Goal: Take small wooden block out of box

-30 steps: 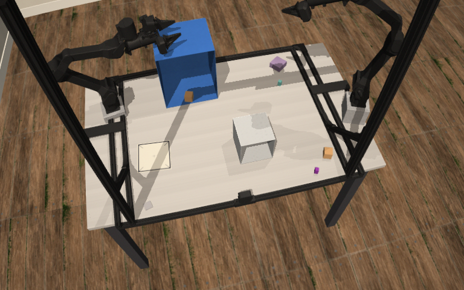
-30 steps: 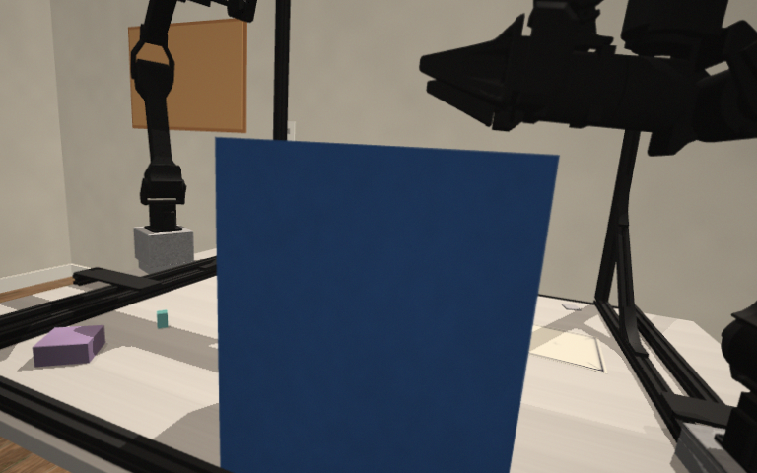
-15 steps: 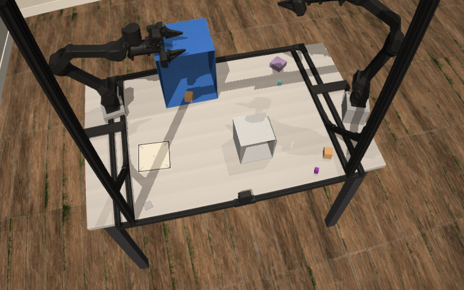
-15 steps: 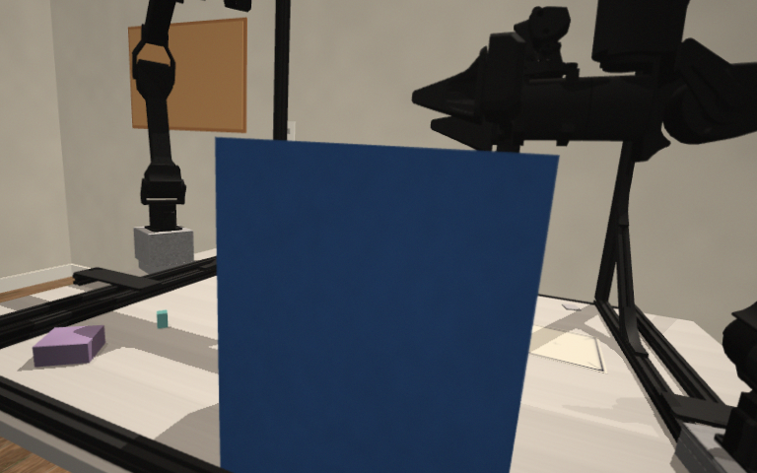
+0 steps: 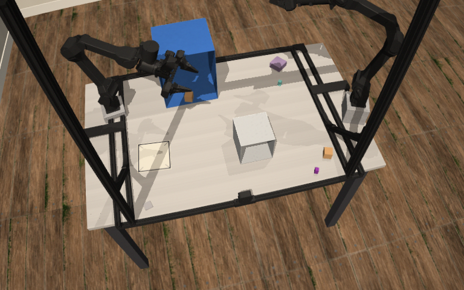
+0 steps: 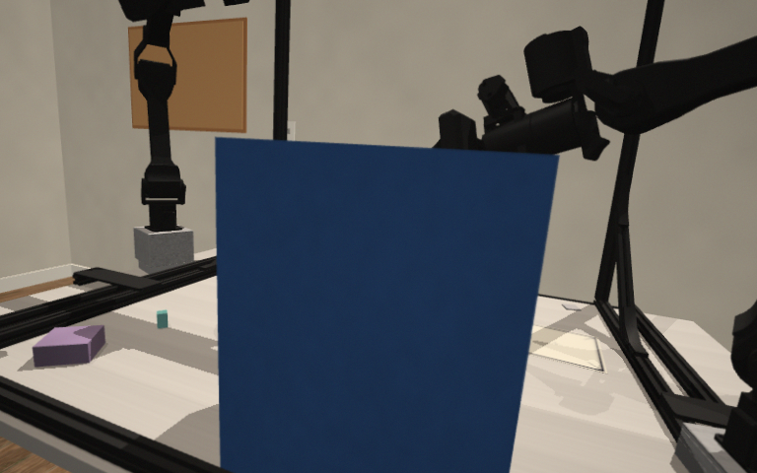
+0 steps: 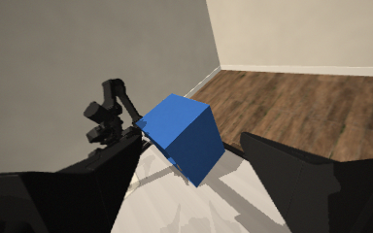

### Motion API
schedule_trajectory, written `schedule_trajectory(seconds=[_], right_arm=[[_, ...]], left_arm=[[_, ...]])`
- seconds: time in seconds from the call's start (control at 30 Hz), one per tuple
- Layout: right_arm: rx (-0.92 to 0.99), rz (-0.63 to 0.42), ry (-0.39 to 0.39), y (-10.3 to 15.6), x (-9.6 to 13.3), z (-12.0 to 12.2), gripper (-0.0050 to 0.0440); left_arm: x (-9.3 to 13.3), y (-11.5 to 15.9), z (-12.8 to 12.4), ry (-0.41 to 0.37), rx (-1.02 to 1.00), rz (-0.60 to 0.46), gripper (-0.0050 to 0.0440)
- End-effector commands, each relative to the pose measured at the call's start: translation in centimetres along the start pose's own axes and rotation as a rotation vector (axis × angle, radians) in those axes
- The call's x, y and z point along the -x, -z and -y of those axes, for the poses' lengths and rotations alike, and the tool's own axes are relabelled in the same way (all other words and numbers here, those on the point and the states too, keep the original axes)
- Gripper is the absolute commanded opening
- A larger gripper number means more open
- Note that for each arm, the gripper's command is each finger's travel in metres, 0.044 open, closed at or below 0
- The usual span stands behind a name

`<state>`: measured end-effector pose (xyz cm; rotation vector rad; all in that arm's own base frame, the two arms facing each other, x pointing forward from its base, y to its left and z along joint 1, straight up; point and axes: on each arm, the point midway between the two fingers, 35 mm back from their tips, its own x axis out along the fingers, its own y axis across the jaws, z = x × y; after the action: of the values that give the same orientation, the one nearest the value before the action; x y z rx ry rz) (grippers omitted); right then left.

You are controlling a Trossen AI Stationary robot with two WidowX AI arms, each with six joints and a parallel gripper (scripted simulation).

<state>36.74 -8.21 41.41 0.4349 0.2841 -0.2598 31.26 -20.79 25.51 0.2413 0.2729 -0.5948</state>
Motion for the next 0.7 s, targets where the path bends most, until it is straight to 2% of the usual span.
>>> schedule_trajectory(seconds=[0.0, 0.13, 0.2, 0.27, 0.43, 0.67], right_arm=[[-0.022, 0.021, -0.023, -0.2, 1.2, 1.0, 0.0400], [-0.007, 0.039, -0.054, -0.4, 3.1, 2.4, 0.0400], [-0.007, 0.039, -0.054, -0.4, 3.1, 2.4, 0.0400], [0.002, 0.049, -0.070, -0.4, 4.1, 3.0, 0.0400], [0.028, 0.080, -0.105, -0.2, 6.7, 4.2, 0.0400], [0.076, 0.126, -0.147, 0.5, 10.1, 5.3, 0.0400]], left_arm=[[-2.0, 1.1, 0.8, 0.002, 0.114, -0.109, 0.0400], [-3.9, 3.7, 0.7, -0.064, 0.303, -0.262, 0.0400], [-3.9, 3.7, 0.7, -0.064, 0.303, -0.262, 0.0400], [-4.7, 5.0, 0.6, -0.109, 0.393, -0.335, 0.0400], [-6.3, 8.3, 0.7, -0.252, 0.598, -0.497, 0.0400], [-7.5, 12.5, 0.8, -0.509, 0.825, -0.660, 0.0400]])
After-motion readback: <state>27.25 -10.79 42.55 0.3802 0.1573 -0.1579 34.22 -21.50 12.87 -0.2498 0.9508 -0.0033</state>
